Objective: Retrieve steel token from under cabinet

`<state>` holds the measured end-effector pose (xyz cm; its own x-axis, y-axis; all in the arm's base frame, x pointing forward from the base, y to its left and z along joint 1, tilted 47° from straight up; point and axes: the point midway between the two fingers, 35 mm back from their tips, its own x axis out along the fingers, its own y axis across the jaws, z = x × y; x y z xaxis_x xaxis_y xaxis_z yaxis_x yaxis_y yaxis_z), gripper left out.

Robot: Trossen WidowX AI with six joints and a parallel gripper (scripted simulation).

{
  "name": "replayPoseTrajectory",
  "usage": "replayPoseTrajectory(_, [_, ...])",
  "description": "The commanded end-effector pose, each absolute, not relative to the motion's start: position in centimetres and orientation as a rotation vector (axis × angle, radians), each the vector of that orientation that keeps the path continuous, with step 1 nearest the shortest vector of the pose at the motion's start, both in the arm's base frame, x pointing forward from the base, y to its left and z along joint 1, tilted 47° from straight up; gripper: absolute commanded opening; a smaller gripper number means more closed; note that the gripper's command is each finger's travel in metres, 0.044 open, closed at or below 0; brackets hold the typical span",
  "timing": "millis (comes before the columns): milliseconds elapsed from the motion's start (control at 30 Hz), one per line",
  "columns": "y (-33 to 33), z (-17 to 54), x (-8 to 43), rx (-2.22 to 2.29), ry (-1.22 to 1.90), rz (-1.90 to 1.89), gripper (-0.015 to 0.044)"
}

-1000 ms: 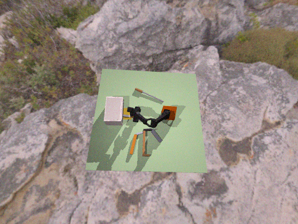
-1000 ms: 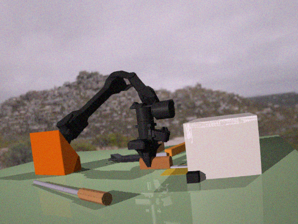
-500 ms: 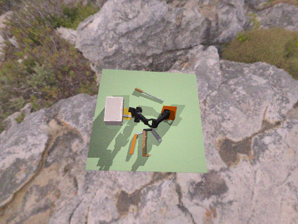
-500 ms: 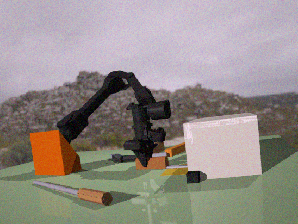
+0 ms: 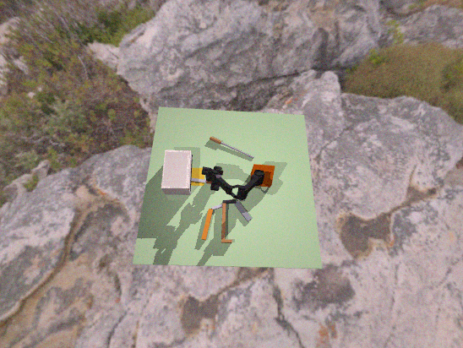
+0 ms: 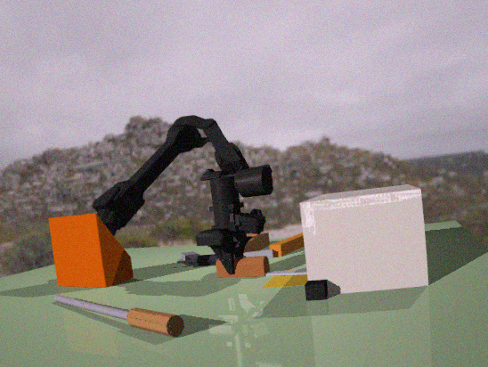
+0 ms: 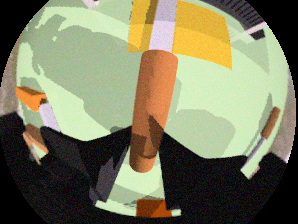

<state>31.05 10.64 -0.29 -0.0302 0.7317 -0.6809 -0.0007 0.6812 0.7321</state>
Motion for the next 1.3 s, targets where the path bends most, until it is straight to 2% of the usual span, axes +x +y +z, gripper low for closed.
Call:
replayPoseTrajectory(0, [10.7, -0.4, 30.3, 0.633, 1.505, 0.655, 0.0])
replayPoseTrajectory(1267, [10.7, -0.1, 26.1, 0.634, 1.508, 0.654, 0.0])
